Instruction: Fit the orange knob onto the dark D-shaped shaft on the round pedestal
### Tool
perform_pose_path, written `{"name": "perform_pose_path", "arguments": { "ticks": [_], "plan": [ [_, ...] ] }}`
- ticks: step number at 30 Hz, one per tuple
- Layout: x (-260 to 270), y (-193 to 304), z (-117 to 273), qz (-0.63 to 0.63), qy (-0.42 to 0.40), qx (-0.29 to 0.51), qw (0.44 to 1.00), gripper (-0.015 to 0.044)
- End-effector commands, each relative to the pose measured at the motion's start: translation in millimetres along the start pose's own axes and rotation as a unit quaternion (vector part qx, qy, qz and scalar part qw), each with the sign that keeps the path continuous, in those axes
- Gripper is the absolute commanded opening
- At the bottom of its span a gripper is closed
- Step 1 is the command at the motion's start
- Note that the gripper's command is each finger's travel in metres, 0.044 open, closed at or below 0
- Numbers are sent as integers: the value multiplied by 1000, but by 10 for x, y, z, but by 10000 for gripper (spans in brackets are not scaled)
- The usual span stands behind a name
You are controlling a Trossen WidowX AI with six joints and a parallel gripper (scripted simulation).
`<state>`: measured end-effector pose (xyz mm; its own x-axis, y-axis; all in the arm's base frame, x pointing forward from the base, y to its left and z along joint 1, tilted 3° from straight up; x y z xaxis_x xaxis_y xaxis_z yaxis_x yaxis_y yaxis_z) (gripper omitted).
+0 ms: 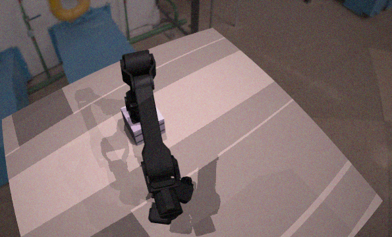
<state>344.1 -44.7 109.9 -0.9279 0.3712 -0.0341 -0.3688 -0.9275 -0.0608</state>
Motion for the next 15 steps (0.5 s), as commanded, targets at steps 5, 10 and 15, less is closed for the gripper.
{"name": "perform_pose_path", "arguments": {
  "ticks": [5, 10, 15],
  "plan": [
    [-21, -6, 38, 1, 2, -2, 1000, 0],
    [-20, -7, 54, 28, 2, -2, 1000, 0],
    [-10, -5, 51, 106, 2, -2, 994, 0]
  ]
}}
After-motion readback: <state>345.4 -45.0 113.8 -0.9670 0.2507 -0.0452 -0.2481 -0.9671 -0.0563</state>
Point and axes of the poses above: the point midway between the two fingers, 35 mm back from their tips, its own z axis back along the fingers, its own x axis across the jaws, y = z × x, the point moved 8 cm from there along z, back along the fingers, and after that the axes turned 9 degrees about z, right-handed, at the moved point
